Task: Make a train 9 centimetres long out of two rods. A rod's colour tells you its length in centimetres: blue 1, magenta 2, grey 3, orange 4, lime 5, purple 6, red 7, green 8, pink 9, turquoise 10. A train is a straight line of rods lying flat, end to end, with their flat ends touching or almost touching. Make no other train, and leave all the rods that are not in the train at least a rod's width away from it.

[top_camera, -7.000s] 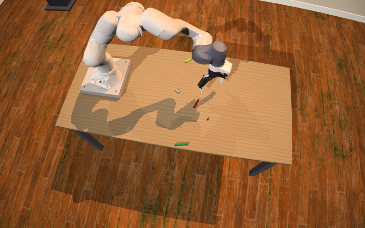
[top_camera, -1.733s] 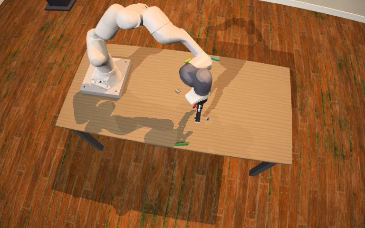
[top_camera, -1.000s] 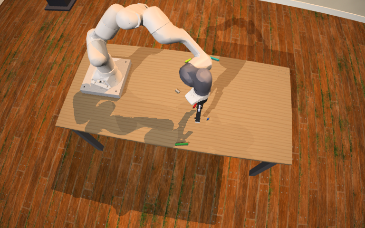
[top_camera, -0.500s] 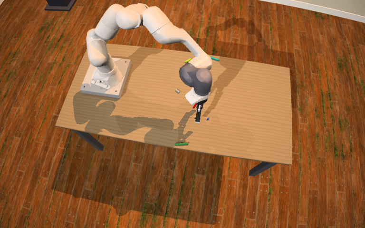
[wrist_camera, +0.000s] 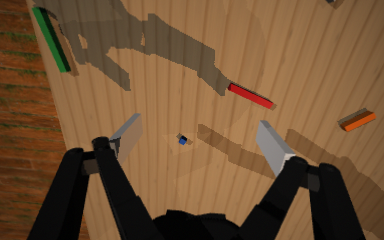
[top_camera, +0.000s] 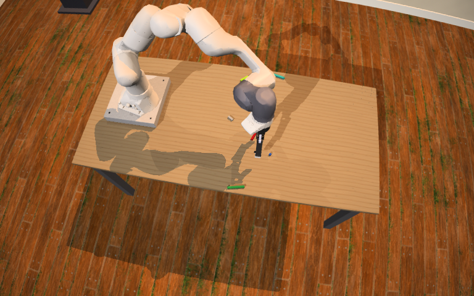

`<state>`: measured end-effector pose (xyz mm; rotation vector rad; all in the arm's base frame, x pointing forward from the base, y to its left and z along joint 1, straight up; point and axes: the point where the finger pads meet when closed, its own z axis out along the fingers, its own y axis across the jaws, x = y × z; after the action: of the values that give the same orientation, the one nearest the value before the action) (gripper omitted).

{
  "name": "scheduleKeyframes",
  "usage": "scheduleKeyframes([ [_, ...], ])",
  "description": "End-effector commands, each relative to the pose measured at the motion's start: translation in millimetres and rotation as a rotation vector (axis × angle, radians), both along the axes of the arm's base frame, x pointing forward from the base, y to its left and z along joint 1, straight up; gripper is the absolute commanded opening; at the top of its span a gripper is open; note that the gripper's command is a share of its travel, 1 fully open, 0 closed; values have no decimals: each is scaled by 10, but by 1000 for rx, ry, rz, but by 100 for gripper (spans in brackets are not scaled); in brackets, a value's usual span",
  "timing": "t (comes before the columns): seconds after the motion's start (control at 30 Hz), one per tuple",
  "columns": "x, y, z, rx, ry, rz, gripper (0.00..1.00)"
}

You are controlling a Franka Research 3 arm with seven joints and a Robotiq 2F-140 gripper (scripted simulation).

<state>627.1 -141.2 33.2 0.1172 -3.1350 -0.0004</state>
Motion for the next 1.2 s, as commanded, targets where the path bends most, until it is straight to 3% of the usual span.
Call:
scheduleKeyframes([
  [0.0, 20, 174, -3, 3, 1, 167, 100],
  [1.17, 36, 948, 23, 16, 7, 867, 100],
])
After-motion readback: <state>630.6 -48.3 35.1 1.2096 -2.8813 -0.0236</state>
